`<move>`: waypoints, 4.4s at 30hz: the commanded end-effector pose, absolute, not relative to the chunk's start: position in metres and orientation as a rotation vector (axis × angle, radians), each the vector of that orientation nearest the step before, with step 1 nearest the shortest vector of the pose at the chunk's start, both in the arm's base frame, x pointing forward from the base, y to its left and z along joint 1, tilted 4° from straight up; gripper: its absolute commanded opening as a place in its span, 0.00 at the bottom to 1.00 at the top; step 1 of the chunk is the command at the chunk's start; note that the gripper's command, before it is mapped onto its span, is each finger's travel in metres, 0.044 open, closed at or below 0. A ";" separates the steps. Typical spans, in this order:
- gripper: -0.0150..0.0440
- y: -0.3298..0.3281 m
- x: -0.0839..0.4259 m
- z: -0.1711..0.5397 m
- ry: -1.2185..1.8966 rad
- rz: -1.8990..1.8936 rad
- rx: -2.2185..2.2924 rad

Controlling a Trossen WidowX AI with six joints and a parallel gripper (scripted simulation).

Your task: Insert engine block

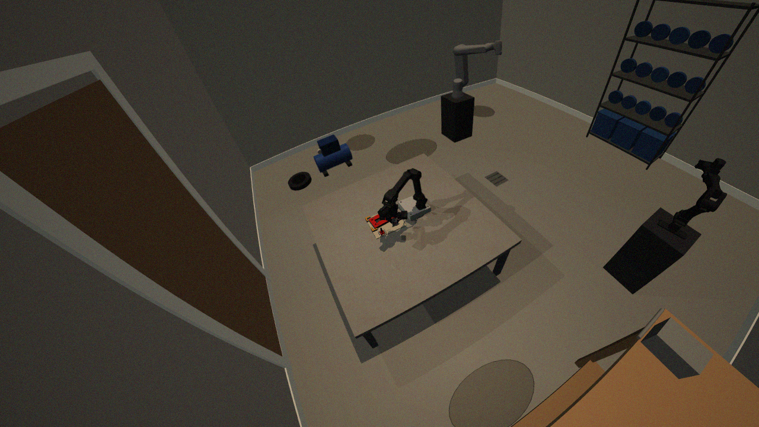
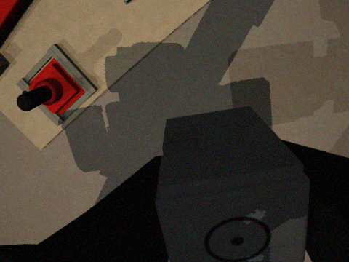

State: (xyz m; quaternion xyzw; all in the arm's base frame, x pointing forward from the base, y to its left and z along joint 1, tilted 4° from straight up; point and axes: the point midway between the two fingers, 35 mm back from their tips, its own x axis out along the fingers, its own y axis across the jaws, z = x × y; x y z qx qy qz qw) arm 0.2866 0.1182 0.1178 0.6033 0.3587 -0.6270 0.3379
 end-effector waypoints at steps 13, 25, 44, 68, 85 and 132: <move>0.25 0.117 0.285 0.101 0.949 -1.606 1.602; 0.25 0.110 0.282 0.099 1.075 -1.441 1.828; 0.25 0.097 0.274 0.080 1.281 -1.035 2.213; 0.25 0.097 0.272 0.037 1.281 -1.035 2.213; 0.25 0.097 0.271 0.006 1.281 -1.035 2.213; 1.00 0.086 0.267 -0.002 1.280 -1.036 2.212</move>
